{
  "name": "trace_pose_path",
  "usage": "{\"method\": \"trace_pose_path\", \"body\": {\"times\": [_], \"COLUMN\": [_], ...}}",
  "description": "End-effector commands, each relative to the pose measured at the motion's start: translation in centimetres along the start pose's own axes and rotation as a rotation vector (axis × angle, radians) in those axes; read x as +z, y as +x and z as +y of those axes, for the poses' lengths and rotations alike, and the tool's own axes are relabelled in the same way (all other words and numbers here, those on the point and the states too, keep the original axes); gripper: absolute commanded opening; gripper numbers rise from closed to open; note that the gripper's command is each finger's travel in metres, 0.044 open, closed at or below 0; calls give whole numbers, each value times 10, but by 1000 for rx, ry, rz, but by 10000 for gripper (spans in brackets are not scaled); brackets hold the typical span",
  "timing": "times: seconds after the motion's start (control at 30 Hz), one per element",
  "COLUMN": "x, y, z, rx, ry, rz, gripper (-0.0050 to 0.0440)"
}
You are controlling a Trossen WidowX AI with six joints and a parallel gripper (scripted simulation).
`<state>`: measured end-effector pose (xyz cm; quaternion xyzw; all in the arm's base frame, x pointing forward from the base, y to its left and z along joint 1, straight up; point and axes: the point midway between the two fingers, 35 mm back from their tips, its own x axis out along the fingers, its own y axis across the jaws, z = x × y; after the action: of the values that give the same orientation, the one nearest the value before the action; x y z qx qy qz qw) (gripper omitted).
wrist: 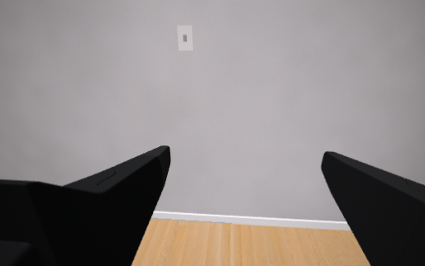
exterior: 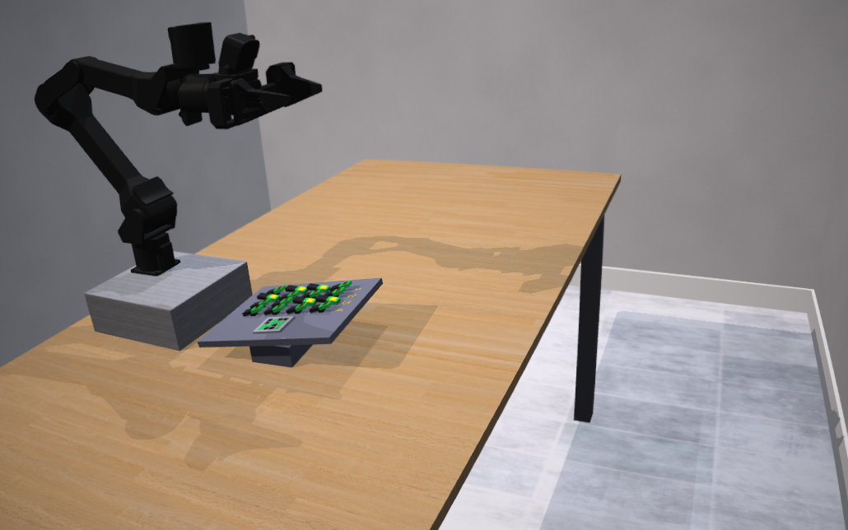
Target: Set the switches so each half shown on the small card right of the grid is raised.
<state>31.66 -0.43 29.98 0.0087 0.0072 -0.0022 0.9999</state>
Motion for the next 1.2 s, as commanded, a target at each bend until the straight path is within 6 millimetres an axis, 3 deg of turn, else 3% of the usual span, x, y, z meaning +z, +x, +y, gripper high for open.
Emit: {"method": "trace_pose_path", "body": {"times": [0.0, 0.53, 0.63, 0.8, 1.03, 1.1, 1.17], "x": [8, 8, 1, -35, -76, -76, -95], "y": [-1, -1, 9, 41, 58, 58, 62], "z": [0, 0, 2, 5, 9, 9, 11], "rx": [0, 0, 4, 11, 20, 20, 23], "ry": [0, 0, -2, -11, -20, -20, -24], "rz": [-19, -19, 39, 298, 549, 549, 668], "gripper": [400, 400, 328, 208, 40, 40, 0]}}
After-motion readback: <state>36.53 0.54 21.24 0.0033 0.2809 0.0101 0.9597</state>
